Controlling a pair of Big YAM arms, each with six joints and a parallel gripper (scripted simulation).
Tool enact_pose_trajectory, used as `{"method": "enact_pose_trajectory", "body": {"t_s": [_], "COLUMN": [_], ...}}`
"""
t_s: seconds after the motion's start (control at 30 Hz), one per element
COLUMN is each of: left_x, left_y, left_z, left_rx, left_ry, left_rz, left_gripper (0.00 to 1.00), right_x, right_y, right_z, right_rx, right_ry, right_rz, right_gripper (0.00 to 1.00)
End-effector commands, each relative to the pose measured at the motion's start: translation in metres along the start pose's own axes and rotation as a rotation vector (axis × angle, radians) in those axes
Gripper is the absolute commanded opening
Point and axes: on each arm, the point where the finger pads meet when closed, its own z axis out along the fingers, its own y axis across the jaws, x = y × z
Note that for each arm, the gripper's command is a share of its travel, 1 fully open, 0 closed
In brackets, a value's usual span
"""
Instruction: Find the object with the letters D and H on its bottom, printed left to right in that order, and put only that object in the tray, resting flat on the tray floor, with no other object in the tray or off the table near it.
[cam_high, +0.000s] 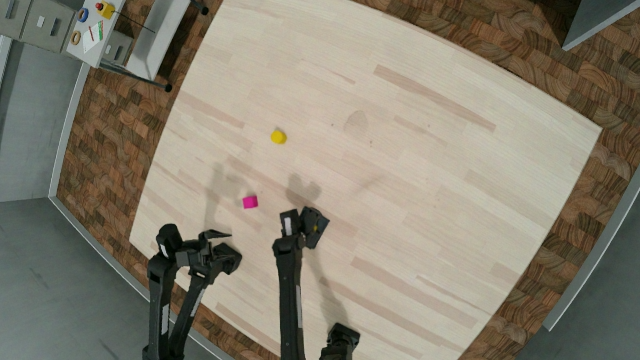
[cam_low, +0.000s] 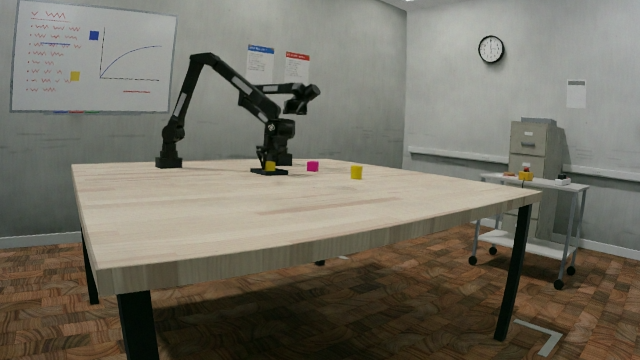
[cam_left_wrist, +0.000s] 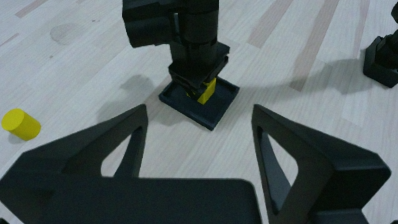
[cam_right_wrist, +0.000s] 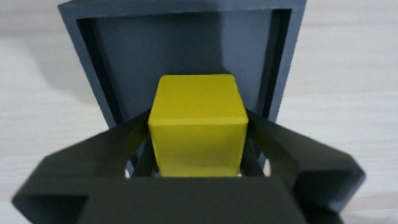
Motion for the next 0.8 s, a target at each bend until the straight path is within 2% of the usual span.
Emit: {"method": "enact_pose_trajectory", "body": {"t_s": [0.0,0.23,0.53,0.7,0.77], "left_x": [-0.017,-0.017,-0.017,-0.017,-0.017], "left_y": [0.005,0.005,0.005,0.005,0.005], "left_z": [-0.005,-0.005,-0.005,-0.005,-0.005], "left_rx": [-0.004,-0.004,-0.004,-0.004,-0.004], "left_ry": [-0.015,-0.015,-0.015,-0.015,-0.015], "left_rz": [0.035,0.035,0.035,0.035,0.035], "left_gripper": [0.71,0.71,0.71,0.71,0.71], "right_x": [-0.009,-0.021,-0.030,-0.022,-0.011], "right_y": [0.009,0.012,0.011,0.028,0.032], "right_z": [0.000,-0.040,-0.074,-0.066,-0.067], "right_rx": [-0.017,-0.059,-0.083,-0.063,-0.062], "right_ry": [-0.027,-0.064,-0.092,-0.079,-0.122], "right_rz": [-0.001,-0.004,-0.005,-0.002,-0.010], "right_gripper": [0.71,0.71,0.71,0.71,0.71]}}
